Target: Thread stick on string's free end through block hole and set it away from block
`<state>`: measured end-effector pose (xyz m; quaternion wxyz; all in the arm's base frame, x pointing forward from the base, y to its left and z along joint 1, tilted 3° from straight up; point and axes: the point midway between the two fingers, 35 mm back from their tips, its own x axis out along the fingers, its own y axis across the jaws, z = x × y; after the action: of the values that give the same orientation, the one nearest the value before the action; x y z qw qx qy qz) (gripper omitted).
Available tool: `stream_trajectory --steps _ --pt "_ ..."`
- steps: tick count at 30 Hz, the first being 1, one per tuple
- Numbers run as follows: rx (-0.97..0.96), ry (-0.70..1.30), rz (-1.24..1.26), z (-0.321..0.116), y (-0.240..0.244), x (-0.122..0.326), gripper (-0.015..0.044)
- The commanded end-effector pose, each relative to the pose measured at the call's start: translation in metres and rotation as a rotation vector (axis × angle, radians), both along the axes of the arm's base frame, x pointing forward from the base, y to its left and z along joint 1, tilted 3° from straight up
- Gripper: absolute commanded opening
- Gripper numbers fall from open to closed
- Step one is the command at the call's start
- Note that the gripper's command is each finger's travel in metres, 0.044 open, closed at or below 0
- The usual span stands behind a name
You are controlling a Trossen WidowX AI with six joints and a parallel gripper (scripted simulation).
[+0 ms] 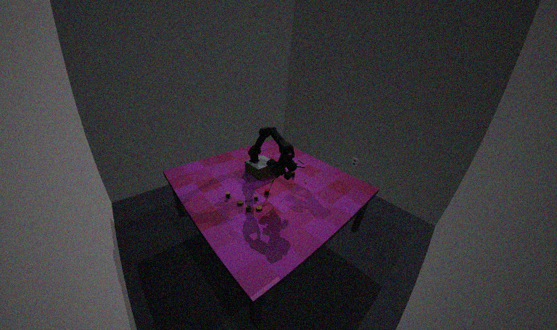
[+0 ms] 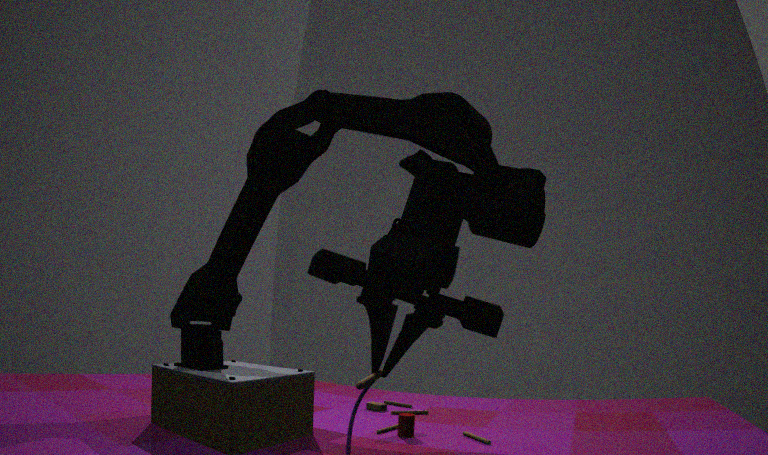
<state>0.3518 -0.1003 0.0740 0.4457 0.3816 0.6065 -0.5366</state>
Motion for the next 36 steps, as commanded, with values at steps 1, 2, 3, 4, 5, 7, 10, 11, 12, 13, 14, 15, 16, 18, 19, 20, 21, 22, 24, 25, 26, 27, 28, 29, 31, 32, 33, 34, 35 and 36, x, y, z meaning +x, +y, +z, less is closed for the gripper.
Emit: stream_trajectory --steps 1,2,3,4,5,7,10,11,12,13,14,15,16,18,19,20,21,22,24,25,26,27,28,29,31,32,33,34,35,36 --pt "-0.047 0.003 -0.129 -0.0007 0.0 0.0001 0.0" --pt "-0.059 0.003 -0.162 -0.0007 0.0 0.0002 0.0" --pt "-0.07 0.002 -0.194 -0.0007 0.0 0.0004 0.0" --pt "-0.082 0.002 -0.227 -0.0007 0.0001 0.0005 0.0" --pt "-0.093 0.001 -0.26 -0.0007 0.0001 0.0006 0.0" --pt "-0.116 -0.001 -0.325 -0.0007 0.0002 0.0009 0.0" --pt "-0.151 -0.003 -0.423 -0.0007 0.0004 0.0014 0.0" --pt "-0.162 -0.004 -0.455 -0.0007 0.0004 0.0015 0.0" --pt "-0.173 -0.005 -0.488 -0.0007 0.0005 0.0016 0.0" --pt "-0.185 -0.005 -0.521 -0.0007 0.0005 0.0018 0.0" --pt "-0.196 -0.006 -0.553 -0.0007 0.0005 0.0019 0.0" --pt "-0.208 -0.007 -0.586 -0.0007 0.0006 0.0021 0.0" --pt "-0.219 -0.008 -0.618 -0.0008 0.0006 0.0022 0.0" --pt "-0.242 -0.01 -0.684 -0.0008 0.0007 0.0025 0.0" --pt "-0.253 -0.011 -0.716 -0.0008 0.0008 0.0026 0.0" --pt "-0.265 -0.012 -0.749 -0.0008 0.0008 0.0028 0.0" --pt "-0.276 -0.013 -0.782 -0.0008 0.0009 0.0029 0.0" --pt "-0.288 -0.014 -0.814 -0.0008 0.0009 0.003 0.0" --pt "-0.31 -0.017 -0.88 -0.0008 0.001 0.0033 0.0" --pt "-0.322 -0.018 -0.912 -0.0008 0.001 0.0035 0.0" --pt "-0.333 -0.019 -0.945 -0.0008 0.0011 0.0036 0.0" --pt "-0.344 -0.02 -0.977 -0.0008 0.0011 0.0038 0.0" --pt "-0.356 -0.021 -1.01 -0.0008 0.0012 0.0039 0.0" --pt "-0.367 -0.023 -1.043 -0.0008 0.0012 0.004 0.0" --pt "-0.39 -0.025 -1.108 -0.0008 0.0013 0.0043 0.0" --pt "-0.401 -0.027 -1.141 -0.0008 0.0014 0.0045 0.0" --pt "-0.412 -0.028 -1.173 -0.0008 0.0014 0.0046 0.0" --pt "-0.423 -0.029 -1.206 -0.0008 0.0015 0.0047 0.0" --pt "-0.435 -0.031 -1.239 -0.0008 0.0015 0.0049 0.0" --pt "-0.446 -0.032 -1.271 -0.0008 0.0016 0.005 0.0"
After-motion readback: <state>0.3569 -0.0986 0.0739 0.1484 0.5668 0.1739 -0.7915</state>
